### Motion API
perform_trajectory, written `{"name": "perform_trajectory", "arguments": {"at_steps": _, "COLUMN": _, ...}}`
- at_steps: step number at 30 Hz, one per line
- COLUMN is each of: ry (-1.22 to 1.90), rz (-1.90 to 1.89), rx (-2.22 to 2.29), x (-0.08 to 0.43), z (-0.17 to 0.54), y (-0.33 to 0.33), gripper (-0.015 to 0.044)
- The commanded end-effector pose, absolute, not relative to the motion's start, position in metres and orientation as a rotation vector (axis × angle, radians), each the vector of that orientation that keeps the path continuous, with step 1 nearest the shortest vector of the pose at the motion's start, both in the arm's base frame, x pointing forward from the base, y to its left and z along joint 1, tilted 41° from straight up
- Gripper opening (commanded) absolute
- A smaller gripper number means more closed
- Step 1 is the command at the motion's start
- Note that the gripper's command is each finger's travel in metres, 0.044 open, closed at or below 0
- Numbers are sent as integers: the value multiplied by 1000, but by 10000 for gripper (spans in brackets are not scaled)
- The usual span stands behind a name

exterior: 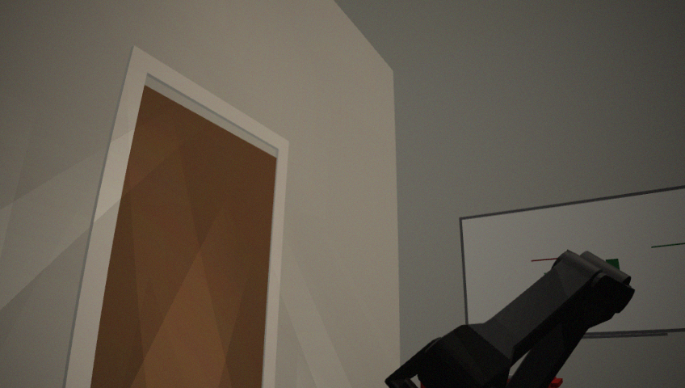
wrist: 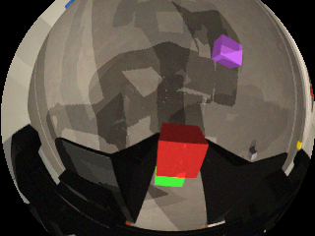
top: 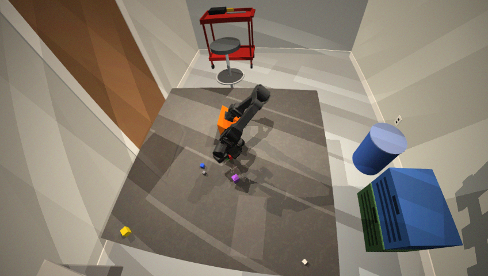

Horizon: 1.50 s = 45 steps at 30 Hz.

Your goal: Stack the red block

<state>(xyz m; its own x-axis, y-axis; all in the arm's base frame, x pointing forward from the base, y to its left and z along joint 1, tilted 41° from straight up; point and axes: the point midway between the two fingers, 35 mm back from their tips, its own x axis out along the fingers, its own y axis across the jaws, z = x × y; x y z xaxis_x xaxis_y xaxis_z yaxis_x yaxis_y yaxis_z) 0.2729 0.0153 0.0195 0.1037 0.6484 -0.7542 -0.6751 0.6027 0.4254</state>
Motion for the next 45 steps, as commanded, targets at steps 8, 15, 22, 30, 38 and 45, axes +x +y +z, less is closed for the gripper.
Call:
{"name": "perform_trajectory", "arguments": {"at_steps": 8, "ry": 1097, "rz": 974, "rx": -39, "x": 267, "z": 62, "y": -22, "gripper": 0}}
{"name": "perform_trajectory", "arguments": {"at_steps": 15, "ry": 1094, "rz": 972, "rx": -36, "x": 268, "z": 64, "y": -23, "gripper": 0}}
{"name": "perform_trajectory", "arguments": {"at_steps": 22, "ry": 1099, "rz": 972, "rx": -40, "x": 253, "z": 56, "y": -34, "gripper": 0}}
{"name": "perform_trajectory", "arguments": {"at_steps": 30, "ry": 1100, "rz": 973, "rx": -39, "x": 227, "z": 41, "y": -47, "gripper": 0}}
{"name": "perform_trajectory", "arguments": {"at_steps": 38, "ry": 1099, "rz": 974, "rx": -39, "x": 233, "z": 28, "y": -31, "gripper": 0}}
{"name": "perform_trajectory", "arguments": {"at_steps": 45, "ry": 1099, "rz": 974, "rx": -39, "x": 235, "z": 16, "y": -21, "gripper": 0}}
